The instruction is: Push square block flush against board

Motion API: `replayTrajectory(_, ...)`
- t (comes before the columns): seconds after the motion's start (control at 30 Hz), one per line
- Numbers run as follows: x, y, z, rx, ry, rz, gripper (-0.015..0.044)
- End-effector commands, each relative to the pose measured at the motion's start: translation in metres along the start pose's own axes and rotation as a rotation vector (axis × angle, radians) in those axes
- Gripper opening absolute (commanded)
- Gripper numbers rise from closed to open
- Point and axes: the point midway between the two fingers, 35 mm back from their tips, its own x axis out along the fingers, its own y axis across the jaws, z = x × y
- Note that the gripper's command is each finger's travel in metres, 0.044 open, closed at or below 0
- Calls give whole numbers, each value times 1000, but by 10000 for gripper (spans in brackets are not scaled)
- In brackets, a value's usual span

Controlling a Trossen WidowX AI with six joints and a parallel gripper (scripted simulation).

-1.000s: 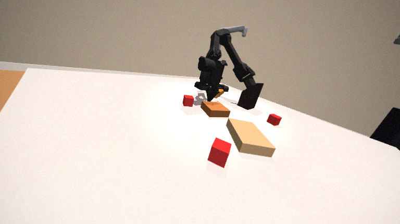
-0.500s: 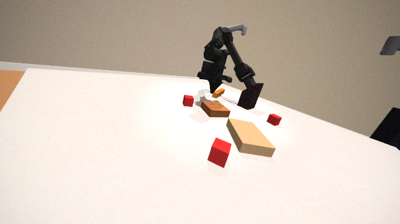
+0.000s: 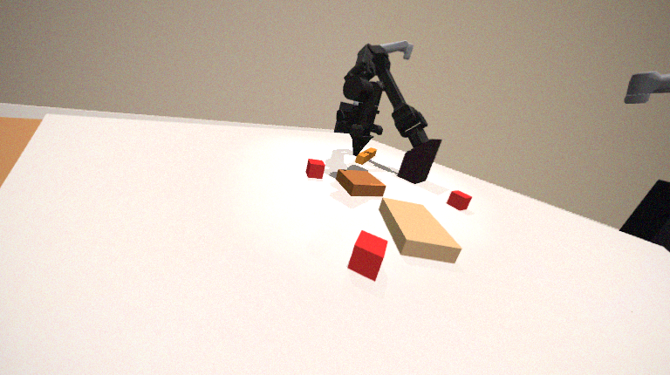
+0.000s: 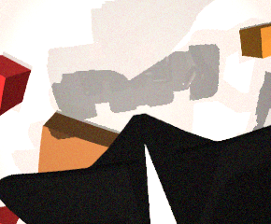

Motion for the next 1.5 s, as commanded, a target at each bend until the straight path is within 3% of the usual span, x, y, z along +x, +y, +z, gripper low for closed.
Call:
replayTrajectory(0.0, 0, 1, -1, -162, -2, -1, 0)
replayTrajectory(1.07, 0, 3, -14, -1269, -1, -1, 0)
replayTrajectory(1.47, 5, 3, -15, -1388, 0, -1, 0)
